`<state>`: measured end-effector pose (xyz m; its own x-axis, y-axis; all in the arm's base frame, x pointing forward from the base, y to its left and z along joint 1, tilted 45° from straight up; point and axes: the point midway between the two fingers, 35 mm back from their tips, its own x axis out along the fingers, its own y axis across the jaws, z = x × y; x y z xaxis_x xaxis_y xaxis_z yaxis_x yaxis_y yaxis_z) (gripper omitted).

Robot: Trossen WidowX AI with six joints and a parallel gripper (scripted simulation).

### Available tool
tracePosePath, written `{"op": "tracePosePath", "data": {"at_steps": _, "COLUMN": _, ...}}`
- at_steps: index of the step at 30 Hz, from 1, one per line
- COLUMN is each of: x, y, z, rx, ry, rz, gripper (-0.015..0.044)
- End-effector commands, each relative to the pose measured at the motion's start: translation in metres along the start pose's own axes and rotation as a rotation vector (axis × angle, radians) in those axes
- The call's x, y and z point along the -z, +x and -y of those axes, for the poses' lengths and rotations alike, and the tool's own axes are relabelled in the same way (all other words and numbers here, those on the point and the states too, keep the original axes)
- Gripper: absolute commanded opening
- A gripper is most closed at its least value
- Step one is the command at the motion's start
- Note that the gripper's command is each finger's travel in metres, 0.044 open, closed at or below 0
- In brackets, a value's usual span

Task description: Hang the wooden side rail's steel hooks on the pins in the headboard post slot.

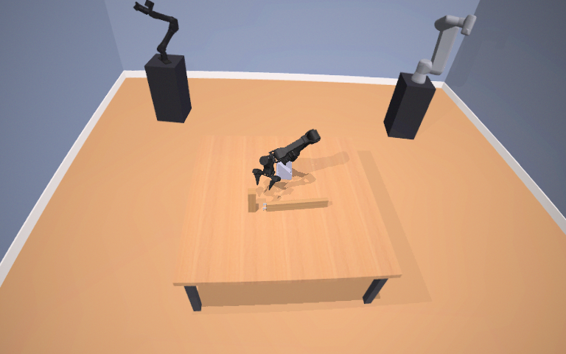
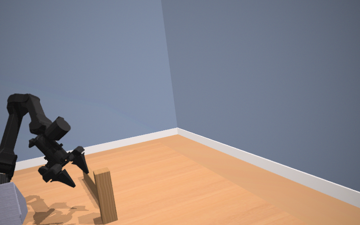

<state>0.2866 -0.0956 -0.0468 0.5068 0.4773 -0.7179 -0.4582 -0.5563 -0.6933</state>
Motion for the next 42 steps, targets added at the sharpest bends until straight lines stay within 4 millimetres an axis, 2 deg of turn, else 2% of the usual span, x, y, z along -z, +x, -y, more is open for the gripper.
{"op": "tracePosePath", "data": {"at_steps": 1, "x": -0.005, "y": 0.001, "z": -0.002, "rx": 0.01, "ry": 0.001, "rz": 0.011, "gripper": 0.044}}
{"op": "tracePosePath", "data": {"at_steps": 15, "x": -0.005, "y": 0.001, "z": -0.002, "rx": 0.01, "ry": 0.001, "rz": 0.011, "gripper": 0.044}}
{"op": "tracePosePath", "data": {"at_steps": 17, "x": -0.006, "y": 0.001, "z": -0.002, "rx": 0.002, "ry": 0.042, "rz": 0.011, "gripper": 0.044}}
{"op": "tracePosePath", "data": {"at_steps": 29, "x": -0.01, "y": 0.009, "z": 0.002, "rx": -0.127, "ry": 0.76, "rz": -0.059, "gripper": 0.044}}
{"op": "tracePosePath", "data": {"at_steps": 42, "x": -0.011, "y": 0.013, "z": 0.008, "rx": -0.164, "ry": 1.54, "rz": -0.263, "gripper": 0.044}}
